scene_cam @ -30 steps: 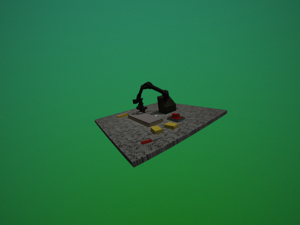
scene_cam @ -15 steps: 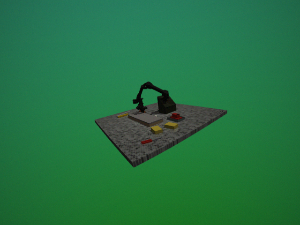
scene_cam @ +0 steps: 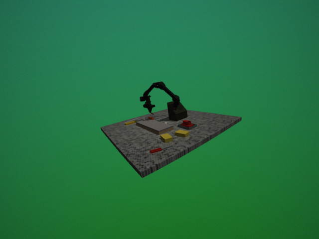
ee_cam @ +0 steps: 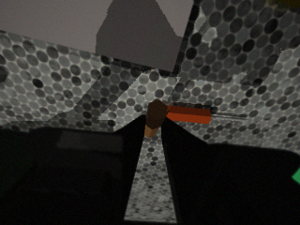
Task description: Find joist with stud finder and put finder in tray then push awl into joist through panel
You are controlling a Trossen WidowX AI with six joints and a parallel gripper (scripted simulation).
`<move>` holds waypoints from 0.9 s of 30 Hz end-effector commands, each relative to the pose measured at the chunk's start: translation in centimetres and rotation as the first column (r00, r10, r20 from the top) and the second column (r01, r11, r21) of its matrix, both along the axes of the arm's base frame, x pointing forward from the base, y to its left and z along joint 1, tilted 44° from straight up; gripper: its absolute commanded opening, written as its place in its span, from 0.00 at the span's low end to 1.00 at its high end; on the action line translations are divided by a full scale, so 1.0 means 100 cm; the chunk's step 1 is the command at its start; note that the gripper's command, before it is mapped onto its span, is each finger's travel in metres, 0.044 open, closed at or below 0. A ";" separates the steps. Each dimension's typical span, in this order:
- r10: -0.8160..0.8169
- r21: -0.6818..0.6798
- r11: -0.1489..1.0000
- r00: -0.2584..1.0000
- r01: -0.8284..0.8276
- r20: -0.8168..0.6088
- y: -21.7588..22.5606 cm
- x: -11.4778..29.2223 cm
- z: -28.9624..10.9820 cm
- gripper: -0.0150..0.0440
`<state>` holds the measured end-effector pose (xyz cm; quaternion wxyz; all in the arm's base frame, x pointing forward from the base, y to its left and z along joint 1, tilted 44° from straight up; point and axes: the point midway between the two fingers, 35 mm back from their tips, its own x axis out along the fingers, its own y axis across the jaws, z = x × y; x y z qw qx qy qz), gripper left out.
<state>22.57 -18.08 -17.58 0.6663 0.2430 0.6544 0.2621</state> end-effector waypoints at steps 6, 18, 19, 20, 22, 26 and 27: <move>-0.068 -0.036 0.997 0.998 0.068 0.008 -0.010 -0.008 -0.003 0.25; -0.341 -0.154 0.924 0.936 0.351 0.087 -0.030 -0.025 -0.028 0.25; -0.362 -0.162 0.913 0.927 0.374 0.096 -0.031 -0.027 -0.030 0.25; -0.383 -0.169 0.903 0.918 0.396 0.104 -0.033 -0.028 -0.031 0.25; -0.424 -0.182 0.879 0.897 0.441 0.122 -0.036 -0.031 -0.033 0.25; -0.502 -0.203 0.826 0.850 0.526 0.160 -0.042 -0.038 -0.036 0.25; -0.520 -0.207 0.811 0.837 0.547 0.170 -0.043 -0.040 -0.037 0.25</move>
